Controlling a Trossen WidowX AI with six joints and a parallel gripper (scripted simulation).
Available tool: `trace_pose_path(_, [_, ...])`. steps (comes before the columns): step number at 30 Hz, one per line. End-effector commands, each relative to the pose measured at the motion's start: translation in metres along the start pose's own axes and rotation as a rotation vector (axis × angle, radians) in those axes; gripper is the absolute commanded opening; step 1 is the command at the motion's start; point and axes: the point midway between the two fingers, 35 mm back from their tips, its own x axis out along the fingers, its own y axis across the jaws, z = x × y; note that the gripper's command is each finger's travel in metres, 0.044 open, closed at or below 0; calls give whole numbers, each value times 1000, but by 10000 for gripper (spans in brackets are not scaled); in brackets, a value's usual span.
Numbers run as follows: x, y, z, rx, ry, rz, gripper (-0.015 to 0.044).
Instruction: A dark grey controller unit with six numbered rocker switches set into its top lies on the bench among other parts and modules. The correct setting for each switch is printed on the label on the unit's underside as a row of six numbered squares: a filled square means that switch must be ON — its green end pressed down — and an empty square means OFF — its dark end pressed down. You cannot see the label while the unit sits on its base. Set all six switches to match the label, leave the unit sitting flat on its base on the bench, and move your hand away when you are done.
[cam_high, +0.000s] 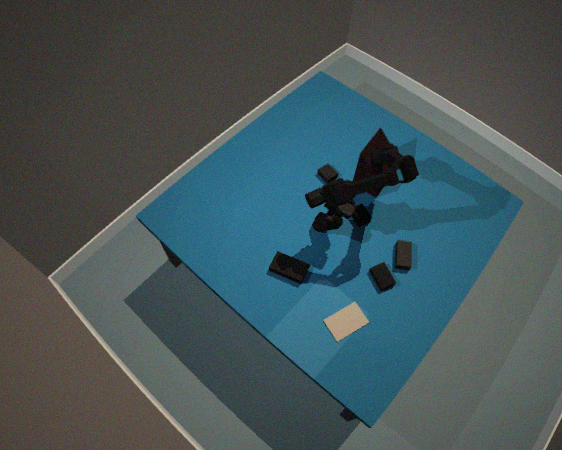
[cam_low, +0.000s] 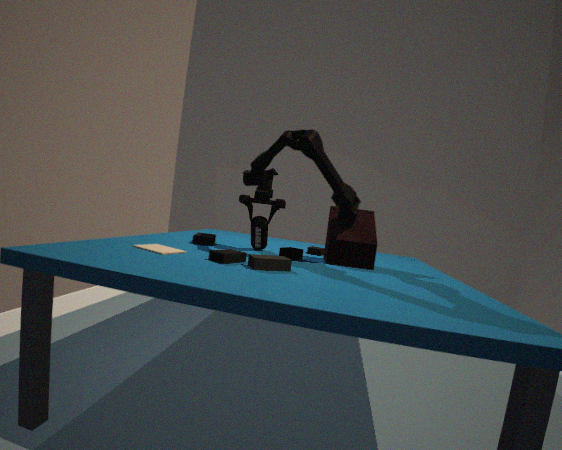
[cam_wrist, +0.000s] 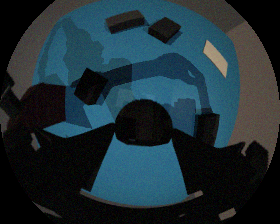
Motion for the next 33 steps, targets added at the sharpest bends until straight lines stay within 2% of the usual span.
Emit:
trace_pose_path(1, [-3,-1,-7,-5,2,-3,338])
trace_pose_path(33, [-14,-1,-33,-6,-68,-4,338])
